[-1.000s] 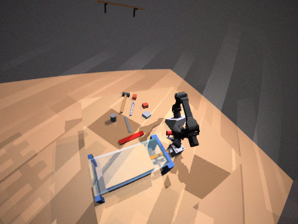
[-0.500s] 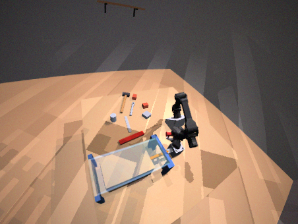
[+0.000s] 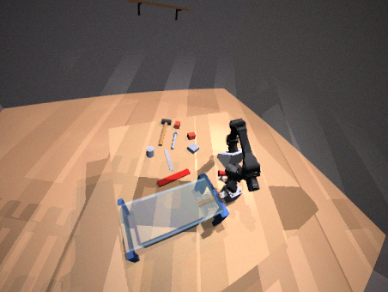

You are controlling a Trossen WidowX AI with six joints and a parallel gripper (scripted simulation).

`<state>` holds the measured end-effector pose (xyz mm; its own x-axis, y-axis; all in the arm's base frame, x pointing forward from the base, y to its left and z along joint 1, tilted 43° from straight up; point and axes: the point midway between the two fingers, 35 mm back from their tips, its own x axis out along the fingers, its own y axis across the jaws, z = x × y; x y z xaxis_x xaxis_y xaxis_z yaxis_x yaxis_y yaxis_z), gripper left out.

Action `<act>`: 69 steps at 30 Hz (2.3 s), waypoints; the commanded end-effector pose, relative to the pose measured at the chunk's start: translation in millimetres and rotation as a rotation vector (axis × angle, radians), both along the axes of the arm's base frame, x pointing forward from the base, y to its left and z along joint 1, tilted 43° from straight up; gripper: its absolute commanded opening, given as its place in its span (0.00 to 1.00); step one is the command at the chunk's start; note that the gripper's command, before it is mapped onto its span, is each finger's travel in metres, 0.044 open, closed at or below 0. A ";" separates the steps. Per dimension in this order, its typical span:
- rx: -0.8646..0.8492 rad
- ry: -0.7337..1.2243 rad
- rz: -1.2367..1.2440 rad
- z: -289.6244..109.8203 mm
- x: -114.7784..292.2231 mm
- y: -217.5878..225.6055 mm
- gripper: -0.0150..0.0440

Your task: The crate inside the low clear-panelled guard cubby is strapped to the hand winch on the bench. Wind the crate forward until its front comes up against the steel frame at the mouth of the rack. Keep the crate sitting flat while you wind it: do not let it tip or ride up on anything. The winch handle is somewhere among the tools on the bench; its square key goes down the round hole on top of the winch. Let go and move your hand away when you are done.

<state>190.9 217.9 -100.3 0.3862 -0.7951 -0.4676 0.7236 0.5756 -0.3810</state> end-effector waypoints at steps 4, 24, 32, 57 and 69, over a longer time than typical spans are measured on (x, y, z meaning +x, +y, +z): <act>-0.003 0.000 0.007 -1.2 0.9 -1.0 0.25; -0.003 0.000 0.007 -5.0 1.5 -4.3 0.25; -0.003 0.000 0.007 -6.5 1.8 -5.6 0.25; -0.003 0.000 0.007 -11.2 2.7 -9.7 0.25; -0.003 0.000 0.007 -13.5 3.1 -11.7 0.25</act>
<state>193.3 206.6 -113.7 0.3872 -0.7950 -0.4669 0.7236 0.5759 -0.3804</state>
